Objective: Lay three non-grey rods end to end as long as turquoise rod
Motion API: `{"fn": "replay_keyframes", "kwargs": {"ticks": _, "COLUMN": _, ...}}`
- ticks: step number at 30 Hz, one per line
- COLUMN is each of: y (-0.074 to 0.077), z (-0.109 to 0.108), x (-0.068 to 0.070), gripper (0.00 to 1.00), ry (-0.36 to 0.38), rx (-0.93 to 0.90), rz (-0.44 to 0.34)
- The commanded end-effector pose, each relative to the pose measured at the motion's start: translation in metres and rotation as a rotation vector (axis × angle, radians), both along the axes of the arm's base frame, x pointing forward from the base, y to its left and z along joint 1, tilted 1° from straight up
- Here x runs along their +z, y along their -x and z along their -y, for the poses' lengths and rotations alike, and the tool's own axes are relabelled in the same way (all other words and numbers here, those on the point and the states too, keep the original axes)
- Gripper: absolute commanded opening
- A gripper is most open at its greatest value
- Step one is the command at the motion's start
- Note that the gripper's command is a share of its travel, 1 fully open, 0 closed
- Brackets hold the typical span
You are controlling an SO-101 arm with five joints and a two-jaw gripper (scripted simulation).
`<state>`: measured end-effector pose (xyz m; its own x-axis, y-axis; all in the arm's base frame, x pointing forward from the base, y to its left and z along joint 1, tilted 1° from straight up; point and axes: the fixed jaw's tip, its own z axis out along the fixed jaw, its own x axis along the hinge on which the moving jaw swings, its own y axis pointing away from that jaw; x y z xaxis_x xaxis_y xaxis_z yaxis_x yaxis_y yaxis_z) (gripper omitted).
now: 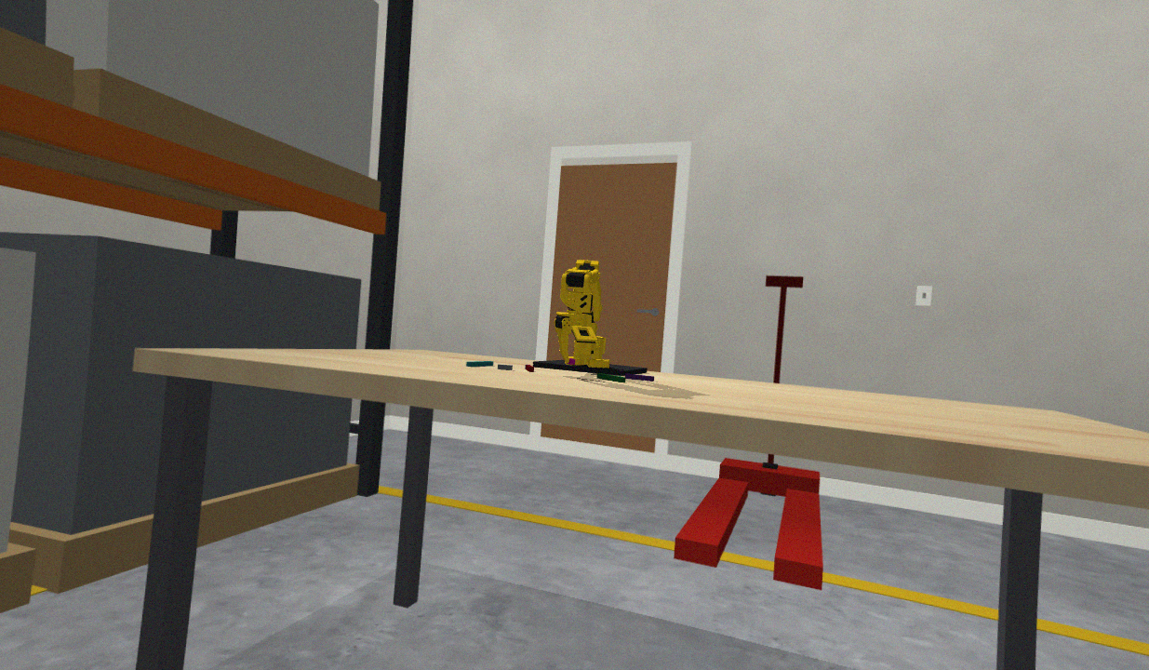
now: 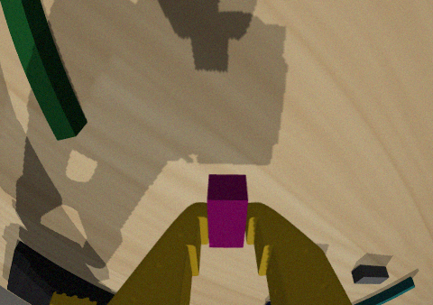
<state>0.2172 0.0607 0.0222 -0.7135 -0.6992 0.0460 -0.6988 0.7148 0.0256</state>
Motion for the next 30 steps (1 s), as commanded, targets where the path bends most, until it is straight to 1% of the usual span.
{"fn": "replay_keyframes", "kwargs": {"ticks": 1, "y": -0.003, "z": 0.016, "x": 0.003, "gripper": 0.00, "ry": -0.008, "rx": -0.034, "rz": 0.022}}
{"fn": "replay_keyframes", "kwargs": {"ticks": 2, "y": -0.003, "z": 0.016, "x": 0.003, "gripper": 0.00, "ry": -0.008, "rx": -0.034, "rz": 0.022}}
{"fn": "replay_keyframes", "kwargs": {"ticks": 9, "y": 0.002, "z": 0.058, "x": -0.001, "gripper": 0.00, "ry": -0.009, "rx": -0.140, "rz": 0.020}}
{"fn": "replay_keyframes", "kwargs": {"ticks": 14, "y": 0.007, "z": 0.078, "x": -0.003, "gripper": 0.00, "ry": -0.009, "rx": -0.191, "rz": 0.019}}
{"fn": "replay_keyframes", "kwargs": {"ticks": 17, "y": 0.009, "z": 0.082, "x": -0.003, "gripper": 0.00, "ry": -0.010, "rx": -0.203, "rz": 0.018}}
{"fn": "replay_keyframes", "kwargs": {"ticks": 30, "y": 0.009, "z": 0.083, "x": -0.003, "gripper": 0.00, "ry": -0.010, "rx": -0.205, "rz": 0.018}}
